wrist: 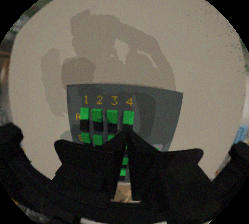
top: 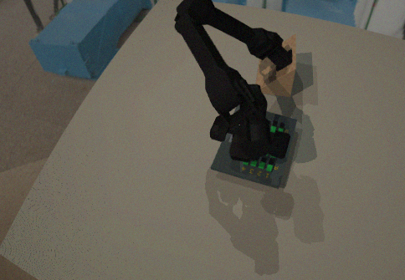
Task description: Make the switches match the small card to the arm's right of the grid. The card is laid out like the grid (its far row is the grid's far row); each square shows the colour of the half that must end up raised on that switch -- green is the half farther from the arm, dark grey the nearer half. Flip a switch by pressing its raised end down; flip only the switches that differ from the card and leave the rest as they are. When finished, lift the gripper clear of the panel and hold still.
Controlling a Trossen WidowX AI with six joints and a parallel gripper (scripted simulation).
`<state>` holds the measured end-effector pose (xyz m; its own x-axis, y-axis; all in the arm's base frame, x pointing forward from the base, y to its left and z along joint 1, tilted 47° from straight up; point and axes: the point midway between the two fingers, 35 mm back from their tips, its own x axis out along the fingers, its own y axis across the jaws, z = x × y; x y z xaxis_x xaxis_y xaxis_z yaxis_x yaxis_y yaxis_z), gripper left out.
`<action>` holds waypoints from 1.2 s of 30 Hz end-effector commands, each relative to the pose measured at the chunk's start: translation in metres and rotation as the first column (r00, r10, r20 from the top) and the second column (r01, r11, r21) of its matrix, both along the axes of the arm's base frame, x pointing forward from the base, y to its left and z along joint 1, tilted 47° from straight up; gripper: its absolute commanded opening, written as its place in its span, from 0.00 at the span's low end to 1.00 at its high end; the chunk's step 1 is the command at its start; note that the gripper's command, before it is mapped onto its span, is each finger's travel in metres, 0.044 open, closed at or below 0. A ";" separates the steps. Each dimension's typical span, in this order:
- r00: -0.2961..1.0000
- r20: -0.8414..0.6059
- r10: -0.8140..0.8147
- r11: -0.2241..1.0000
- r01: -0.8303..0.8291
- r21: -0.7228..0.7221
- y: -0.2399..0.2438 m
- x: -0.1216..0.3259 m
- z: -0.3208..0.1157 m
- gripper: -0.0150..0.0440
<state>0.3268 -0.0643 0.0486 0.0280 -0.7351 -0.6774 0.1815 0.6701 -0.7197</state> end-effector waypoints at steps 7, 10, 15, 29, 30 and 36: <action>1.000 -0.003 0.002 1.000 -0.002 -0.003 -0.002 0.000 -0.001 0.25; 1.000 -0.003 0.002 1.000 -0.002 -0.003 -0.002 0.000 -0.002 0.25; 1.000 -0.003 0.002 1.000 -0.002 -0.003 -0.003 0.000 -0.002 0.25; 1.000 -0.022 -0.016 1.000 0.016 0.006 0.052 -0.006 0.037 0.25; 1.000 -0.022 -0.015 1.000 0.016 0.008 0.059 -0.015 0.032 0.25; 1.000 -0.024 -0.016 1.000 0.016 0.007 0.078 -0.043 0.016 0.25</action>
